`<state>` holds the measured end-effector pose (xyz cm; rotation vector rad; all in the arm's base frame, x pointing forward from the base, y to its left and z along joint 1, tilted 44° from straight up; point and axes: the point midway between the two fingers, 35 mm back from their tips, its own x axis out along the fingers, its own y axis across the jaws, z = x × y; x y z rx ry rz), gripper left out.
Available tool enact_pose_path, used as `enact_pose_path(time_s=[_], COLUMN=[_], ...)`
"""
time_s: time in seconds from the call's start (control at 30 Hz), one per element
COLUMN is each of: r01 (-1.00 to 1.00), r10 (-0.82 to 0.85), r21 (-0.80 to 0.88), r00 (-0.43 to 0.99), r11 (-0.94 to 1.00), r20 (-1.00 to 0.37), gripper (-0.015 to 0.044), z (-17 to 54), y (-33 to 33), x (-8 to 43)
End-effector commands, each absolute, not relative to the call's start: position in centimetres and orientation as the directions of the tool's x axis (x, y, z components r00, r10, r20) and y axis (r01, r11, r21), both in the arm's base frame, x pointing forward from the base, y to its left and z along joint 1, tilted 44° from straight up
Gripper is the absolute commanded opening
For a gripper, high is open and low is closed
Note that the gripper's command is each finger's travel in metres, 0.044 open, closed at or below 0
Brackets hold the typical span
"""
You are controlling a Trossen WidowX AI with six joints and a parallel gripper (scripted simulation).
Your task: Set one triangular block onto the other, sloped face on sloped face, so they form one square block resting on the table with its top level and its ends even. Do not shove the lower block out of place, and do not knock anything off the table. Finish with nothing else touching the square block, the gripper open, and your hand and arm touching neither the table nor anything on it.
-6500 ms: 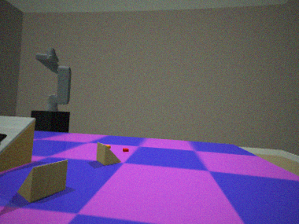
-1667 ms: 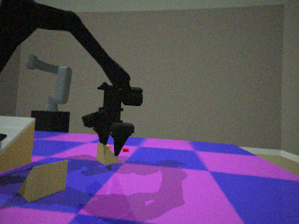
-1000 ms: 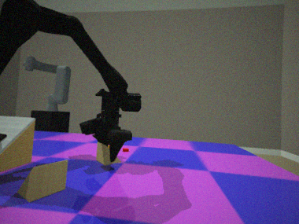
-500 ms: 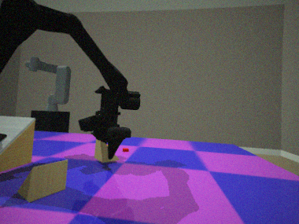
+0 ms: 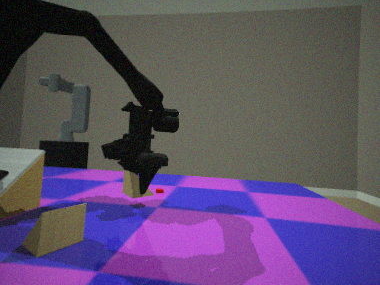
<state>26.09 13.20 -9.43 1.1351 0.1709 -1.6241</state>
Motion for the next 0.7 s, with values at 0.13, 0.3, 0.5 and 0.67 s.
enact_pose_path(time_s=[0.13,0.3,0.5,0.67], r01=[0.874,0.932,0.977,0.995], r10=[-0.678,-0.679,-0.679,-0.679], r21=[0.361,0.279,0.179,0.092], r00=[0.051,0.051,0.052,0.052], r11=[-0.325,-0.230,-0.119,-0.023], r20=[-0.733,-0.733,-0.733,-0.733], gripper=[0.0000,0.0000,0.0000,0.0000], z=[-9.49,-9.52,-9.54,-9.54], y=[13.18,13.16,13.16,13.16], x=[26.01,25.94,25.89,25.84])
